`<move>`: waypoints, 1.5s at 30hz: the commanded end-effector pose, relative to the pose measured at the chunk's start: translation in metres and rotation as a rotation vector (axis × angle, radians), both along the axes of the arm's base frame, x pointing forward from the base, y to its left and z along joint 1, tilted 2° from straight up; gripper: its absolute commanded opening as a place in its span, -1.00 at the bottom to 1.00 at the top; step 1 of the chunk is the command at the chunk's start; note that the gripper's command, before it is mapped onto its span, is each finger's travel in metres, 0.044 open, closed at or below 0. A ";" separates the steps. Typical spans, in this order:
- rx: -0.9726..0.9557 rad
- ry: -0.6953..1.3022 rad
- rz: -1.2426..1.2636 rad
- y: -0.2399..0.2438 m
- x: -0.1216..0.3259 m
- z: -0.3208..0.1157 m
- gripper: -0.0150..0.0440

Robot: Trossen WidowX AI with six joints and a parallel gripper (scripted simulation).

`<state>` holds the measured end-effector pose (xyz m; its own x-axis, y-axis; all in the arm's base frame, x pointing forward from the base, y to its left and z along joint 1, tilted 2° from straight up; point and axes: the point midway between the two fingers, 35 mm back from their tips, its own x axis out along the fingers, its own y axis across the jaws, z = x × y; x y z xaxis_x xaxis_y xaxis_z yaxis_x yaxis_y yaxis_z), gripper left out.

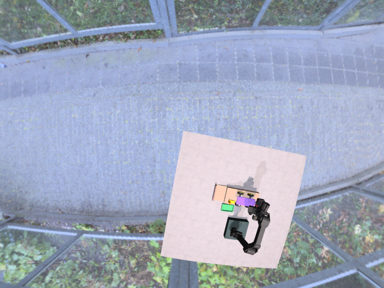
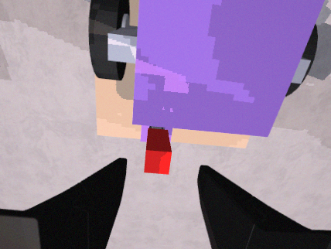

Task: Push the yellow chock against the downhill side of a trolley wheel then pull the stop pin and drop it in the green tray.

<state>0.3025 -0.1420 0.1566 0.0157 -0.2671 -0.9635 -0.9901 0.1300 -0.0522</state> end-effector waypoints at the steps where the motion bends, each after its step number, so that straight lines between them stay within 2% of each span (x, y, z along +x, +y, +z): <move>1: 0.001 0.011 0.002 -0.001 -0.002 -0.006 0.15; 41: 0.000 0.011 0.002 -0.012 -0.002 -0.045 0.15; 45: -0.002 0.004 -0.001 -0.012 0.000 -0.042 -0.20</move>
